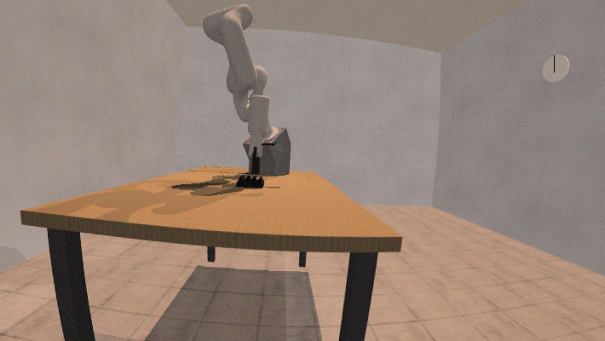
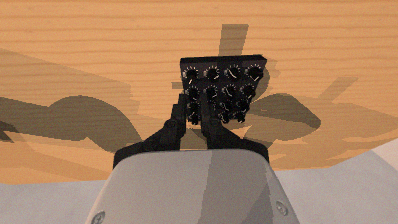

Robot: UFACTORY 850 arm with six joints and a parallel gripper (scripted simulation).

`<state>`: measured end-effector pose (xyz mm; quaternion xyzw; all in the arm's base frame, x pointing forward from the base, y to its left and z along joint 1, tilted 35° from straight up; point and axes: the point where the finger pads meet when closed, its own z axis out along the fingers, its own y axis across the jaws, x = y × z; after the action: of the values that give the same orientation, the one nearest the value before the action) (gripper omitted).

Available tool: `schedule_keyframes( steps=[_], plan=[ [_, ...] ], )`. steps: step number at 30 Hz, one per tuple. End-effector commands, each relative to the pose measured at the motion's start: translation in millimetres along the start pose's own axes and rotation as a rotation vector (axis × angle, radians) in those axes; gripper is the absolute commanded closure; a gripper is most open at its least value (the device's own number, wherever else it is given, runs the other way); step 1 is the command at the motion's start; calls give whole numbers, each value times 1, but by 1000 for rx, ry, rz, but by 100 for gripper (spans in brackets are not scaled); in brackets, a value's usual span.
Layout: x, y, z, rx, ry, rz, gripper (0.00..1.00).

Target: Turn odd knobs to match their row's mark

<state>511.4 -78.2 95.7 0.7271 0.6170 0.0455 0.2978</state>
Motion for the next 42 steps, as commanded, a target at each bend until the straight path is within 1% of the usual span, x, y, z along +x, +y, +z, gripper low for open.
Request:
schedule_keyframes(
  steps=[1,6,27,32,40,42],
  plan=[
    [0,0,-13,0,0,0,81],
    [0,0,-18,0,0,0,81],
    [0,0,-18,0,0,-17,81],
    [0,0,-19,0,0,-94,81],
    [0,0,-20,0,0,-325,81],
    [0,0,-20,0,0,-325,81]
  ],
)
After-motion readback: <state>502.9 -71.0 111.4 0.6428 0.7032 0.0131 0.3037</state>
